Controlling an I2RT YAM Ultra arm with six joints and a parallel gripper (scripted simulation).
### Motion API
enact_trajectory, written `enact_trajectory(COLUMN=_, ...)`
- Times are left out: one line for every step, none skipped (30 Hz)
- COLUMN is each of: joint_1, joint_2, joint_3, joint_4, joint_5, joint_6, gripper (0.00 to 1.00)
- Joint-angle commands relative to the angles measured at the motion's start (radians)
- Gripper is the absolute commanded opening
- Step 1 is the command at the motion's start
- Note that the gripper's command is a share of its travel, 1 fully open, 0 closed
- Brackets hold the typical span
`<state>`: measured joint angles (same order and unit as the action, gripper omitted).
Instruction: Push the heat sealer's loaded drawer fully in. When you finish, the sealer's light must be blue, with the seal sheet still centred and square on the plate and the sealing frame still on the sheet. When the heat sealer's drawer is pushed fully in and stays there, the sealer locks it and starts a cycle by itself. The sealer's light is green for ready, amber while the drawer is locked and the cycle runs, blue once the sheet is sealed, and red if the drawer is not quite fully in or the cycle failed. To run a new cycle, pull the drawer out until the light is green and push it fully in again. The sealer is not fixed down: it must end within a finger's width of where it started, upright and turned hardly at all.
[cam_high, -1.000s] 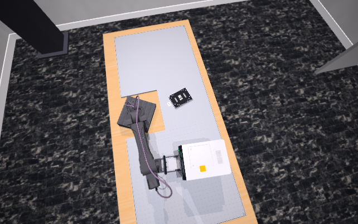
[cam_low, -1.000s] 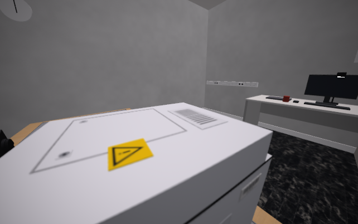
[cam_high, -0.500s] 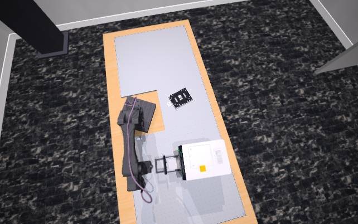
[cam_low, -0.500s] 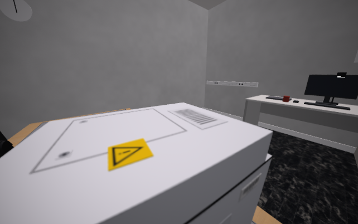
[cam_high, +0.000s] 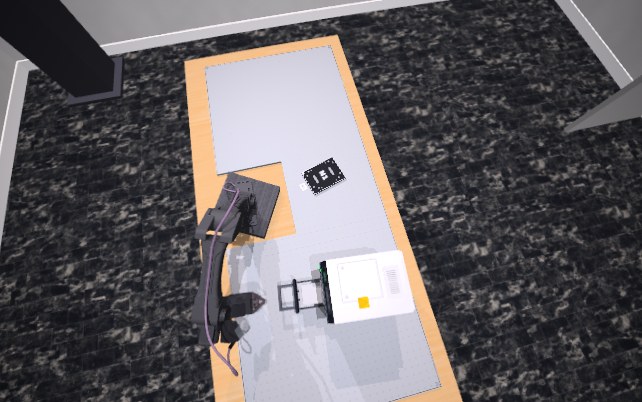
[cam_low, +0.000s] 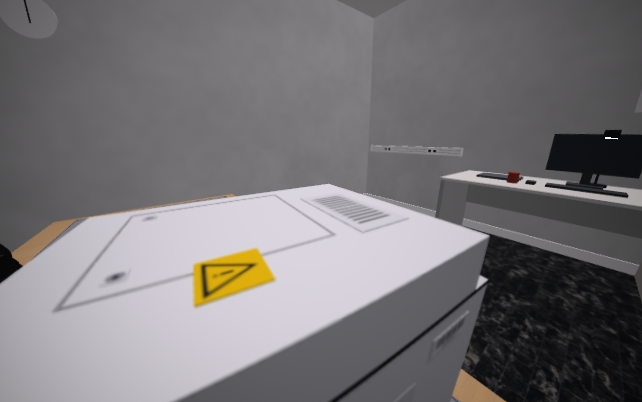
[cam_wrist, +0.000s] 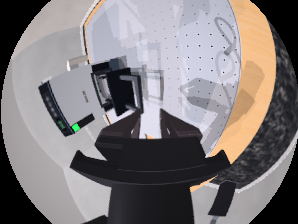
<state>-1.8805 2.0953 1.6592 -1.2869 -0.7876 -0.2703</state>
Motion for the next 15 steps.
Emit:
enact_trajectory(joint_1=0.022, joint_2=0.009, joint_3=0.037, joint_4=-0.054, joint_5=-0.059, joint_6=-0.063, gripper=0.30)
enact_trajectory(joint_1=-0.016, joint_2=0.025, joint_3=0.040, joint_4=-0.066, joint_5=-0.086, joint_6=-0.093, gripper=0.30)
enact_trajectory(joint_1=-0.035, joint_2=0.042, joint_3=0.043, joint_4=-0.081, joint_5=-0.112, joint_6=-0.124, gripper=0.30)
enact_trajectory(joint_1=-0.053, joint_2=0.059, joint_3=0.046, joint_4=-0.097, joint_5=-0.138, joint_6=-0.157, gripper=0.30)
enact_trajectory(joint_1=-0.063, joint_2=0.073, joint_3=0.049, joint_4=-0.112, joint_5=-0.164, joint_6=-0.182, gripper=0.30)
enact_trajectory(joint_1=-0.071, joint_2=0.089, joint_3=0.053, joint_4=-0.129, joint_5=-0.191, joint_6=-0.208, gripper=0.30)
enact_trajectory(joint_1=-0.072, joint_2=0.099, joint_3=0.061, joint_4=-0.145, joint_5=-0.198, joint_6=-0.223, gripper=0.30)
enact_trajectory(joint_1=-0.071, joint_2=0.107, joint_3=0.070, joint_4=-0.158, joint_5=-0.199, joint_6=-0.235, gripper=0.30)
enact_trajectory(joint_1=-0.071, joint_2=0.114, joint_3=0.078, joint_4=-0.170, joint_5=-0.199, joint_6=-0.244, gripper=0.30)
enact_trajectory(joint_1=-0.059, joint_2=0.120, joint_3=0.084, joint_4=-0.181, joint_5=-0.199, joint_6=-0.252, gripper=0.30)
enact_trajectory(joint_1=-0.051, joint_2=0.123, joint_3=0.088, joint_4=-0.188, joint_5=-0.198, joint_6=-0.259, gripper=0.30)
enact_trajectory(joint_1=-0.051, joint_2=0.127, joint_3=0.092, joint_4=-0.194, joint_5=-0.198, joint_6=-0.264, gripper=0.30)
enact_trajectory(joint_1=-0.051, joint_2=0.129, joint_3=0.095, joint_4=-0.198, joint_5=-0.198, joint_6=-0.268, gripper=0.30)
enact_trajectory(joint_1=-0.051, joint_2=0.129, joint_3=0.095, joint_4=-0.198, joint_5=-0.198, joint_6=-0.268, gripper=0.30)
enact_trajectory(joint_1=-0.051, joint_2=0.129, joint_3=0.095, joint_4=-0.198, joint_5=-0.198, joint_6=-0.268, gripper=0.30)
